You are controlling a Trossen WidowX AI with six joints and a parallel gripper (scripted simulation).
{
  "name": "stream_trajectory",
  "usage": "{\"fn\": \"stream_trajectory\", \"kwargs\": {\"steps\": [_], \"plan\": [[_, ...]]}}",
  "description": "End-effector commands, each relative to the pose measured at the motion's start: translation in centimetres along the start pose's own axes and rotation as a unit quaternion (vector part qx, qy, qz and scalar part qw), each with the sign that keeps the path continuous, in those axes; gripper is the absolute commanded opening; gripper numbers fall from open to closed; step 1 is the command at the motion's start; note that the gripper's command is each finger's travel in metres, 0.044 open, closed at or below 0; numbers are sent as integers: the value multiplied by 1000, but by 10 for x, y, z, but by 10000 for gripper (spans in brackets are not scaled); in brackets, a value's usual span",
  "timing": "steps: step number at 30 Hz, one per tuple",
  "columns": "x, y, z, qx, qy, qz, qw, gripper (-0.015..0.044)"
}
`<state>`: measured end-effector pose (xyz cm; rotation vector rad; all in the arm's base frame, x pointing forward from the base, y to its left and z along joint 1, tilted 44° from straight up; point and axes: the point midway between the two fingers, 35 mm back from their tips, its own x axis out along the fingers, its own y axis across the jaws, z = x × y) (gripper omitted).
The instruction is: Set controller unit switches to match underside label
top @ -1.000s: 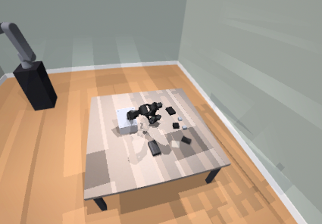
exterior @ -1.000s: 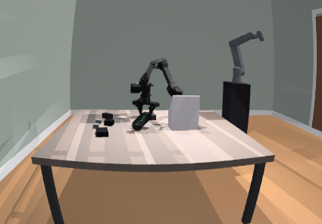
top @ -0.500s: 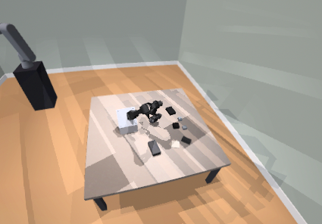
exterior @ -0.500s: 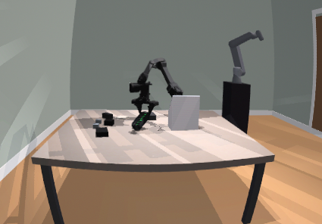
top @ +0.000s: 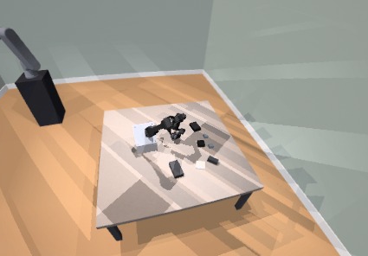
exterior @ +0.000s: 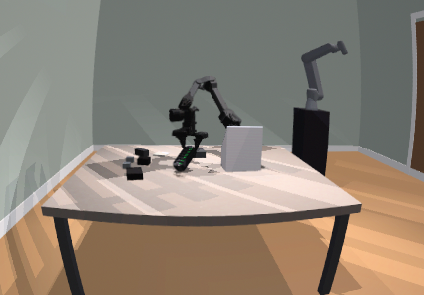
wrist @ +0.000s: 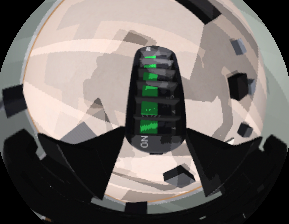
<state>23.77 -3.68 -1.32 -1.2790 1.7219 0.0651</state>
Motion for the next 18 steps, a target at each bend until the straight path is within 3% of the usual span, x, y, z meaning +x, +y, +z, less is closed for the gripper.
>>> {"fn": "stream_trajectory", "kwargs": {"steps": [1, 18], "plan": [[-4, -2, 9, 4, -3, -2, 1000, 336], [-12, -2, 21, 4, 15, -1, 1000, 336]]}}
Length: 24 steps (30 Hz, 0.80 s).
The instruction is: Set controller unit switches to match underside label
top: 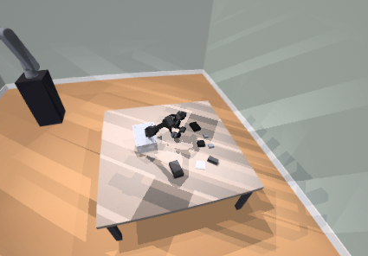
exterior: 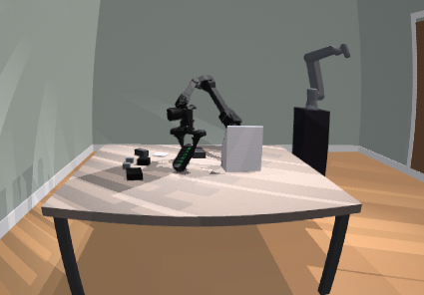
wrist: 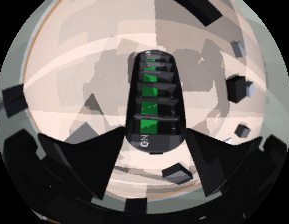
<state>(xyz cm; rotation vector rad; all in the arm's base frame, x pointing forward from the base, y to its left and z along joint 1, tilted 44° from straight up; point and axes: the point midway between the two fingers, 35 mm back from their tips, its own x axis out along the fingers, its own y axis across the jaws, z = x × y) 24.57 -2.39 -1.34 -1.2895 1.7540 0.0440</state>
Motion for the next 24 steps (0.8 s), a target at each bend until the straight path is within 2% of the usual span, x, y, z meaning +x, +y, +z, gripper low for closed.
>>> {"fn": "stream_trajectory", "kwargs": {"steps": [1, 24], "plan": [[-3, -2, 9, 6, -3, -1, 1000, 336], [-12, -2, 27, 6, 22, -1, 1000, 338]]}}
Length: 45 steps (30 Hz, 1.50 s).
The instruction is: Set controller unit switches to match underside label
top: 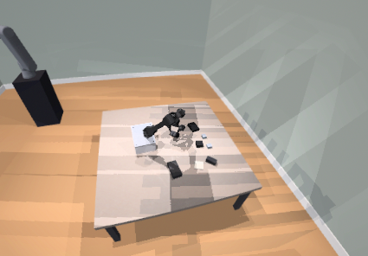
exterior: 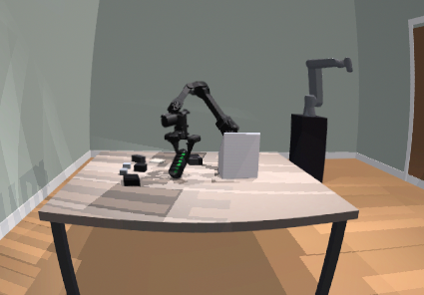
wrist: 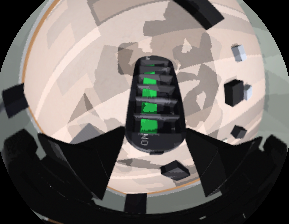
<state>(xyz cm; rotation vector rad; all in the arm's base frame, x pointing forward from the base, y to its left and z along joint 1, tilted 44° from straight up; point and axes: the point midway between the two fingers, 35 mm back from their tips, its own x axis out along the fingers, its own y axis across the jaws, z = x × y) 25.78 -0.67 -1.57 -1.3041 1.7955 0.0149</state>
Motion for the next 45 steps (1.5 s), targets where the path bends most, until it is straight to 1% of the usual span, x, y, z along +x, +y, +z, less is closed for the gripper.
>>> {"fn": "stream_trajectory", "kwargs": {"steps": [1, 45], "plan": [[-2, -1, 9, 8, -1, 0, 1000, 338], [-16, -2, 45, 9, 48, 0, 999, 338]]}}
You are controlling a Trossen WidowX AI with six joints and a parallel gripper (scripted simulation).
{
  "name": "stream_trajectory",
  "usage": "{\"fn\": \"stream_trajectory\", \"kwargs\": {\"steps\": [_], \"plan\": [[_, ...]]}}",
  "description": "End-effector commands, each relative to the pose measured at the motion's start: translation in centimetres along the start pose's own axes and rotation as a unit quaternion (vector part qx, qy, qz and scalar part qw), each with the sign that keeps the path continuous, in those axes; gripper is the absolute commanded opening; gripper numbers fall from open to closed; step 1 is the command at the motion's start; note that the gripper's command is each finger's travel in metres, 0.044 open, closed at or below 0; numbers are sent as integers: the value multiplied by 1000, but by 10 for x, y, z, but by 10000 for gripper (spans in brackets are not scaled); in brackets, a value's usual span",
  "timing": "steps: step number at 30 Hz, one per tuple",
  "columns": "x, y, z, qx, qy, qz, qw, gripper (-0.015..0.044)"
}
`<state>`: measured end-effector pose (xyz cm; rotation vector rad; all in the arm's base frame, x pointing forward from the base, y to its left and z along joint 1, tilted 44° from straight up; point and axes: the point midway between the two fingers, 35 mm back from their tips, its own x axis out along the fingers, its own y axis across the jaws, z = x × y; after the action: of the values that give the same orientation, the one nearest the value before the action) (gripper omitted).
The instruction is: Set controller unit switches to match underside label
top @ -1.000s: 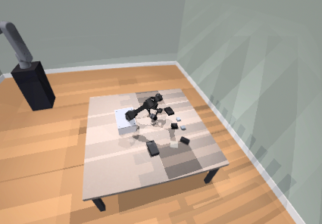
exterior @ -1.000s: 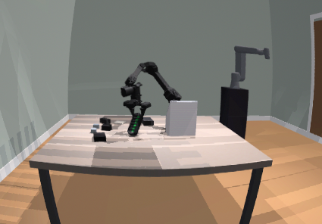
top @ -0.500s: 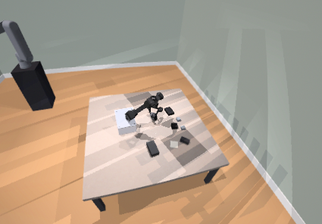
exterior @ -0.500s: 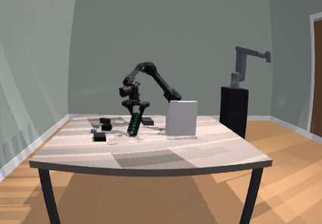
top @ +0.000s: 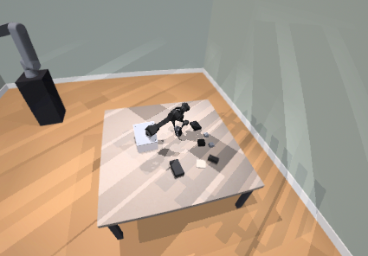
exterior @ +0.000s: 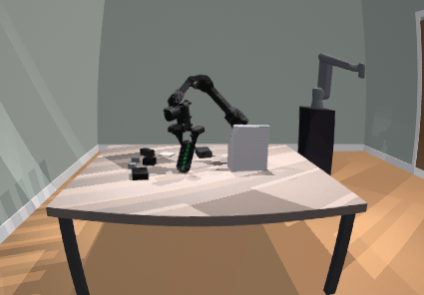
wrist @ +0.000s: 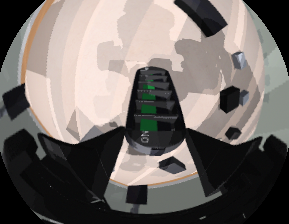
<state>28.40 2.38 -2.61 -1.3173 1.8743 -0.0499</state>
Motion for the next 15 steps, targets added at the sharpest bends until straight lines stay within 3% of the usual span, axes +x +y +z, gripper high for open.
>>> {"fn": "stream_trajectory", "kwargs": {"steps": [1, 15], "plan": [[1, 0, 8, 6, 3, -1, 1000, 338], [-4, -1, 20, 6, 18, -1, 1000, 338]]}}
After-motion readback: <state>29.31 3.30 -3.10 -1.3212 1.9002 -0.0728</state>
